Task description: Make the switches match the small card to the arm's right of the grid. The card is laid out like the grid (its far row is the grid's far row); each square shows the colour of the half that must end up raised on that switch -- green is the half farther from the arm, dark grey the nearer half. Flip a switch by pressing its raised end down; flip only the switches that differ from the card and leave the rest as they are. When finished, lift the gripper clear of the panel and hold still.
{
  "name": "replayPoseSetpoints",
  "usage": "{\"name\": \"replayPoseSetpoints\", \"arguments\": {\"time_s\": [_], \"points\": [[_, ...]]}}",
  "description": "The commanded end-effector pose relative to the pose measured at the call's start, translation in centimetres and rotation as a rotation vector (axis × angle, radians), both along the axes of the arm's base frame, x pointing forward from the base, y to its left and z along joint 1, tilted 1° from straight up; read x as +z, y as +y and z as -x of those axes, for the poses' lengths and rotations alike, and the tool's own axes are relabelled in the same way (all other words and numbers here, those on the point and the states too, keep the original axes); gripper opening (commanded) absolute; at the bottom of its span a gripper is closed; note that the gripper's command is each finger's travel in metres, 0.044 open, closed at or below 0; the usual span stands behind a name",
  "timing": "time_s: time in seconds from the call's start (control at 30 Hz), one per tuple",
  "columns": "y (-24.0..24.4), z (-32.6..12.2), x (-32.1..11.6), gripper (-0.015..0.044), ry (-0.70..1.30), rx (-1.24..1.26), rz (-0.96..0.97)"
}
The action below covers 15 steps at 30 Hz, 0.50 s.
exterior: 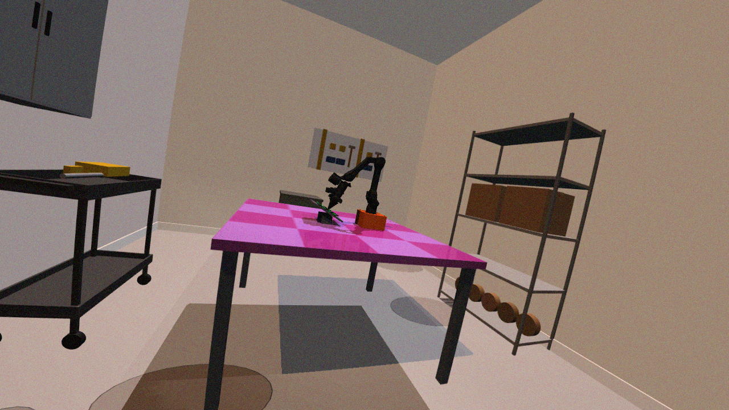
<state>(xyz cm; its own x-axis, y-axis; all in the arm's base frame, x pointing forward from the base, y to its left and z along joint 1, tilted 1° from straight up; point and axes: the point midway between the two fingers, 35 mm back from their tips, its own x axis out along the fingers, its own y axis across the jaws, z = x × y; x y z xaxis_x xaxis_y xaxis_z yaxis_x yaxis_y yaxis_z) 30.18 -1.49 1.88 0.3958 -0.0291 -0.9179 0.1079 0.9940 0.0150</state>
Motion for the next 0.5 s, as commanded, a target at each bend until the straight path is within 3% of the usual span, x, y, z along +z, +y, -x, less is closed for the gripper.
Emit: {"name": "replayPoseSetpoints", "arguments": {"time_s": [0.0,0.3,0.47], "points": [[0.0,0.1,-0.2,0.0,0.004,-0.005,0.0],[0.0,0.1,-0.3,0.0,0.004,-0.005,0.0],[0.1,1.4,3.3,0.0,-0.011,-0.003,0.002]]}}
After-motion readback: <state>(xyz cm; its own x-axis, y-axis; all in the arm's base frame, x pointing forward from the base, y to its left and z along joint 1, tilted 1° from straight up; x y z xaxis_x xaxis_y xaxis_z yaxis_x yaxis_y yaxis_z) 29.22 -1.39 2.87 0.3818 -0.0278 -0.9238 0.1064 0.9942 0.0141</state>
